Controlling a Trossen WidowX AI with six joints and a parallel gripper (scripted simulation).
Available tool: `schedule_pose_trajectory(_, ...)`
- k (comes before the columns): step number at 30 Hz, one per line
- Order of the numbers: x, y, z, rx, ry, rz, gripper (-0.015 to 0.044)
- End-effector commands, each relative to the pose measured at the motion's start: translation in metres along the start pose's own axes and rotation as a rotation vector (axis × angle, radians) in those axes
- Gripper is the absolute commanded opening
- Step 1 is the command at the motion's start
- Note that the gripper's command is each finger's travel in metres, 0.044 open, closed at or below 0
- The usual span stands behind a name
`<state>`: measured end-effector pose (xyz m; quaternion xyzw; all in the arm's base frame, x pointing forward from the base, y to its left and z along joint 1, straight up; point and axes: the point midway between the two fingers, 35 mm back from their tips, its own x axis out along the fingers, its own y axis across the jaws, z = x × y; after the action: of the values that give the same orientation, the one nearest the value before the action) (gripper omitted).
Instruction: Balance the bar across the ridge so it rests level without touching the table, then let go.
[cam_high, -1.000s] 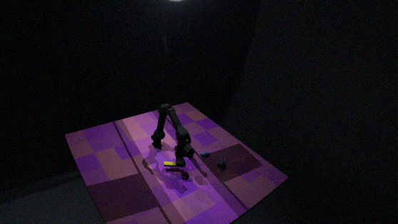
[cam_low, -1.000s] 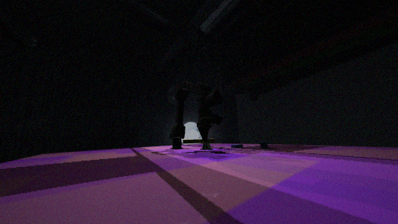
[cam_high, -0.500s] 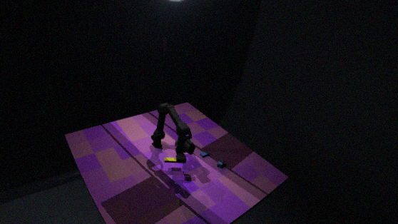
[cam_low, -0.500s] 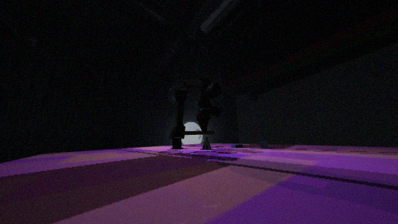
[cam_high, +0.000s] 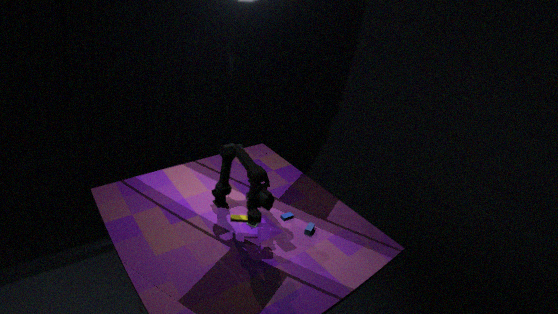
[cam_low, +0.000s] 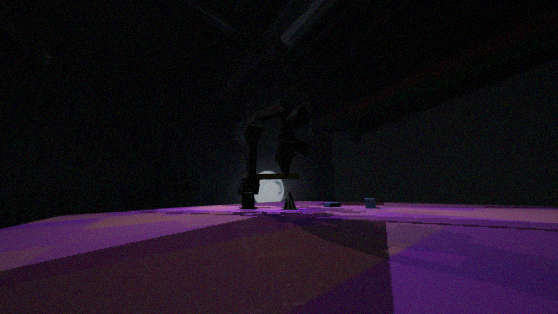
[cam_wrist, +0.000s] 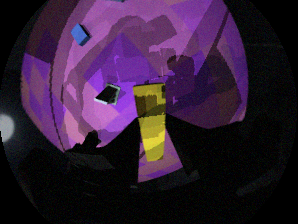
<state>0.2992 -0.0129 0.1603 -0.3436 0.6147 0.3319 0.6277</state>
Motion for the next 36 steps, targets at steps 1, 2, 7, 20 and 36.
schedule_pose_trajectory(1, -0.003, 0.009, 0.008, 0.042, -0.008, -0.002, 0.0000)
schedule_pose_trajectory(2, -0.004, 0.012, 0.010, 0.059, -0.008, -0.002, 0.0000)
schedule_pose_trajectory(7, -0.004, 0.028, 0.021, 0.148, -0.010, 0.000, 0.0000)
schedule_pose_trajectory(20, -0.005, 0.073, 0.043, 0.409, -0.011, 0.006, 0.0000)
schedule_pose_trajectory(36, 0.010, 0.085, 0.048, 0.499, -0.011, 0.008, 0.0000)
